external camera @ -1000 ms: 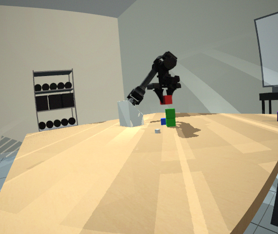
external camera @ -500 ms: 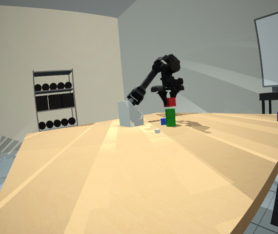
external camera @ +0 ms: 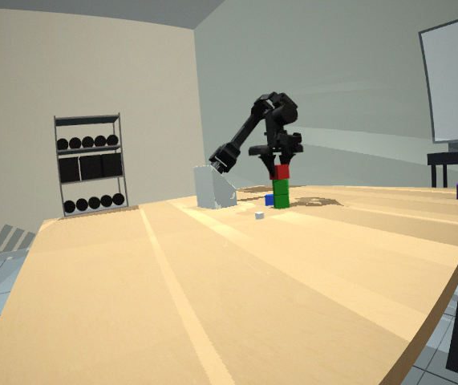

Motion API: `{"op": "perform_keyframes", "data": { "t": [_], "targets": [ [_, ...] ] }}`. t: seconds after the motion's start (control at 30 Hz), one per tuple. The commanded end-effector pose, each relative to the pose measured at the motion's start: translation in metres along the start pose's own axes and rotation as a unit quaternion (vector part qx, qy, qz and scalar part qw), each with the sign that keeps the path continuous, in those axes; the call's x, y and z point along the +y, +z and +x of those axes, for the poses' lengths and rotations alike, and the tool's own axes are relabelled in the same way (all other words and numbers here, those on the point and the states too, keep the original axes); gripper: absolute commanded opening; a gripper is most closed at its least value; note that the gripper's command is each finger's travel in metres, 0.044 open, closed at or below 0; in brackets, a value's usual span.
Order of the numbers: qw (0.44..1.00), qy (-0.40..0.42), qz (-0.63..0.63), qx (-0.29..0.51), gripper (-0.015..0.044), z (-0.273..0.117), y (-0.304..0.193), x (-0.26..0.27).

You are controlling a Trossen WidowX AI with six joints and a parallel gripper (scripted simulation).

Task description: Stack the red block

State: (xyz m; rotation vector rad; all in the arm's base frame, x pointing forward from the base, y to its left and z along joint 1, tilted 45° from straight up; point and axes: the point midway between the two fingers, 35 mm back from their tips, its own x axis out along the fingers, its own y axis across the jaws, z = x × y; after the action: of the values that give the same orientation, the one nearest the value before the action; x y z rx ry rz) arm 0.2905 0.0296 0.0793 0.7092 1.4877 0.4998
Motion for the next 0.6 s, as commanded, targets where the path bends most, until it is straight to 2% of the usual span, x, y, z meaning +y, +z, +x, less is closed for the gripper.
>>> {"op": "perform_keyframes", "data": {
  "t": [0.0,0.5,0.57],
  "targets": [
    [1.000,0.002,0.002,0.000,0.0000,0.0005,-0.0003,0.0004],
    [1.000,0.002,0.002,0.000,0.0000,-0.0010,-0.0001,0.0003],
    [1.000,0.000,0.001,0.000,0.0053,0.0006,-0.0002,-0.0002]
  ]
}}
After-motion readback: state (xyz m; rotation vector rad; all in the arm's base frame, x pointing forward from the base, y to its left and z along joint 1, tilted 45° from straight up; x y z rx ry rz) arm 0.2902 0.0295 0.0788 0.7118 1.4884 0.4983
